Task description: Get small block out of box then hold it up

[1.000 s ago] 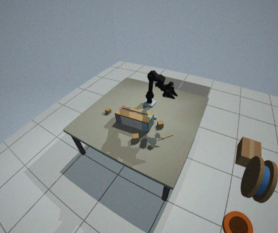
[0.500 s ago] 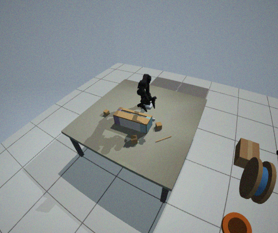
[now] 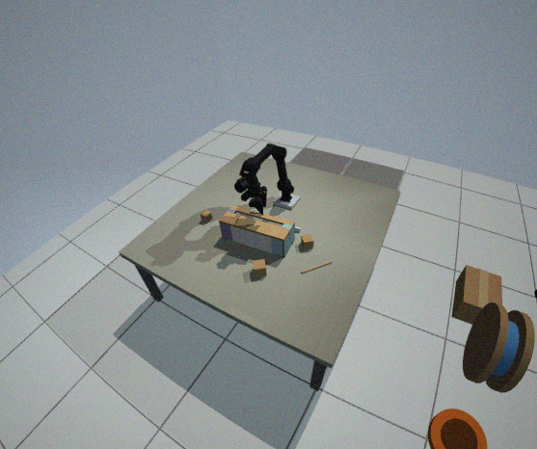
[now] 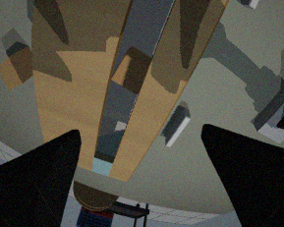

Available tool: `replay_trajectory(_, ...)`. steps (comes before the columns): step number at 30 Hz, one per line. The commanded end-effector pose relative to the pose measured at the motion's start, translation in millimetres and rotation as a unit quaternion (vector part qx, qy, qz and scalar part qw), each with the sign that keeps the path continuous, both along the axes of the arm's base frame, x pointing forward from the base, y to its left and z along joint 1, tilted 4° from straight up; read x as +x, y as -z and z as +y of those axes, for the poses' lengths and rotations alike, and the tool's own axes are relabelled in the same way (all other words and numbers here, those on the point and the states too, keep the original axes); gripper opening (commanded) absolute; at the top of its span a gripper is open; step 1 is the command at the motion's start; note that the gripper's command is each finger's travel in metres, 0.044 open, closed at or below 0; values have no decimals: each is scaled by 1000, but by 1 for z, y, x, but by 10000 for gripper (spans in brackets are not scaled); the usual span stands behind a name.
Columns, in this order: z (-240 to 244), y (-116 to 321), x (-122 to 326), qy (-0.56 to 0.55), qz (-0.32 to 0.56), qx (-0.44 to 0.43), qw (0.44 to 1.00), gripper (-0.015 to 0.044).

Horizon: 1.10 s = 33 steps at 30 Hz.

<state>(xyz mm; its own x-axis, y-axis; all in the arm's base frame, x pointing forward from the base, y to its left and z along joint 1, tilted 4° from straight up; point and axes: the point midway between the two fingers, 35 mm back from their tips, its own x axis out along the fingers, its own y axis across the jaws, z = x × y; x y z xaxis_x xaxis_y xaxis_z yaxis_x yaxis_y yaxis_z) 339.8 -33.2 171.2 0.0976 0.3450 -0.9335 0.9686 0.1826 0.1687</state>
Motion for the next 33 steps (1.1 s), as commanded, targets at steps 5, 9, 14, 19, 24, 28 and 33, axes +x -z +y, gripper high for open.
replay_trajectory(5, -29, 14, -29, 142, 108, 3, 984, 400)
replay_trajectory(9, -29, 14, -29, 142, 108, 3, 984, 400)
replay_trajectory(14, -30, 16, -29, 142, 108, 3, 984, 400)
replay_trajectory(19, -30, 24, -28, 142, 108, 3, 984, 400)
replay_trajectory(24, -30, 32, -28, 142, 108, 3, 984, 400)
replay_trajectory(28, -31, 39, -27, 142, 108, 3, 984, 400)
replay_trajectory(33, -31, 47, -27, 142, 108, 3, 984, 400)
